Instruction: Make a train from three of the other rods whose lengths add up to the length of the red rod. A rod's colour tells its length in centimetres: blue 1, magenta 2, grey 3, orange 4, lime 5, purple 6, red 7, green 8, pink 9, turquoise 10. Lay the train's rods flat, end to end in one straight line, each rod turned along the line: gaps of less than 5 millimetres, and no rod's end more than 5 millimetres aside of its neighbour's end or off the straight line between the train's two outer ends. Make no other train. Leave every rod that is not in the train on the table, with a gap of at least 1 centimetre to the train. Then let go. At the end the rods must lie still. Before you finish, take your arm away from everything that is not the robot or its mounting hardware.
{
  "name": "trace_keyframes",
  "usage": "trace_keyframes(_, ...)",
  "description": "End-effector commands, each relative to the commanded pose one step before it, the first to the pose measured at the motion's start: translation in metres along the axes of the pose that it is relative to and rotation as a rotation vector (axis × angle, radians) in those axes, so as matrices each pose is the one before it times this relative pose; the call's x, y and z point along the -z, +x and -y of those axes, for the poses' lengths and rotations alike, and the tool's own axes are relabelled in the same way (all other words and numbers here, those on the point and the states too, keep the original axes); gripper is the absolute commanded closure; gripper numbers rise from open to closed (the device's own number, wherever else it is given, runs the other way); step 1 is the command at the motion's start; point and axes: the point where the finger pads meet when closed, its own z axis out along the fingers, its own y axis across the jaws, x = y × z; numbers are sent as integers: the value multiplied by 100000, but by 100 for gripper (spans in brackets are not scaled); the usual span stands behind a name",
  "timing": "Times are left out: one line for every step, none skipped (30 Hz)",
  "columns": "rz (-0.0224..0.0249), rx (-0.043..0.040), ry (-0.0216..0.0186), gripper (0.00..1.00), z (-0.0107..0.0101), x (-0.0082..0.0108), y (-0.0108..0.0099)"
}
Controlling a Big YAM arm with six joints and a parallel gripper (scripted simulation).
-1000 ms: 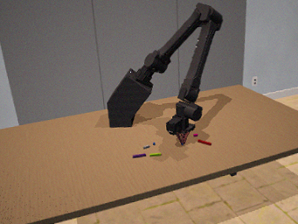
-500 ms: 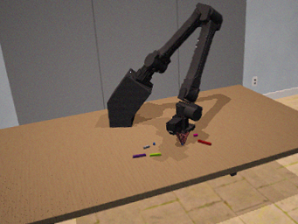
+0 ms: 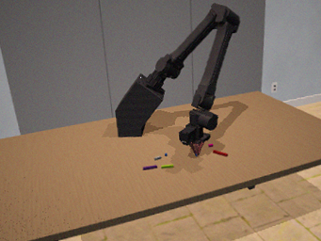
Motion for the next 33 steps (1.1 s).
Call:
trace_keyframes(308,-707,641,95,343,-345,-192)
trace_keyframes(77,116,-72,95,71,26,-54)
trace_keyframes(73,111,-75,95,61,23,-49)
trace_keyframes(62,95,-64,95,52,20,-41)
trace_keyframes(49,74,-50,95,41,16,-32)
trace_keyframes(34,52,-35,95,28,11,-22)
trace_keyframes(20,30,-20,95,17,6,-13)
trace_keyframes(8,12,-8,95,7,3,-5)
trace_keyframes(1,2,-1,95,1,0,-1)
trace_keyframes(-46,-89,135,95,35,0,12)
trace_keyframes(-14,-27,40,95,10,0,4)
trace_keyframes(0,0,0,95,0,0,0)
trace_keyframes(0,0,0,95,0,0,0)
trace_keyframes(0,0,0,95,0,0,0)
trace_keyframes(0,0,0,95,0,0,0)
trace_keyframes(0,0,0,95,0,0,0)
trace_keyframes(0,0,0,95,0,0,0)
trace_keyframes(19,37,-56,95,-13,-3,-7)
trace_keyframes(0,0,0,95,0,0,0)
trace_keyframes(0,0,0,95,0,0,0)
trace_keyframes(0,0,0,95,0,0,0)
trace_keyframes(0,0,0,95,0,0,0)
trace_keyframes(0,0,0,95,0,0,0)
trace_keyframes(0,0,0,95,0,0,0)
trace_keyframes(0,0,0,95,0,0,0)
trace_keyframes(0,0,0,95,0,0,0)
trace_keyframes(1,1,-1,95,1,0,-1)
trace_keyframes(7,8,-8,95,8,2,-4)
trace_keyframes(17,19,-18,95,20,5,-9)
trace_keyframes(47,65,-82,95,-3,11,-27)
trace_keyframes(31,24,-12,95,22,15,-29)
trace_keyframes(36,26,-8,95,0,22,-45)
trace_keyframes(0,0,0,95,0,0,0)
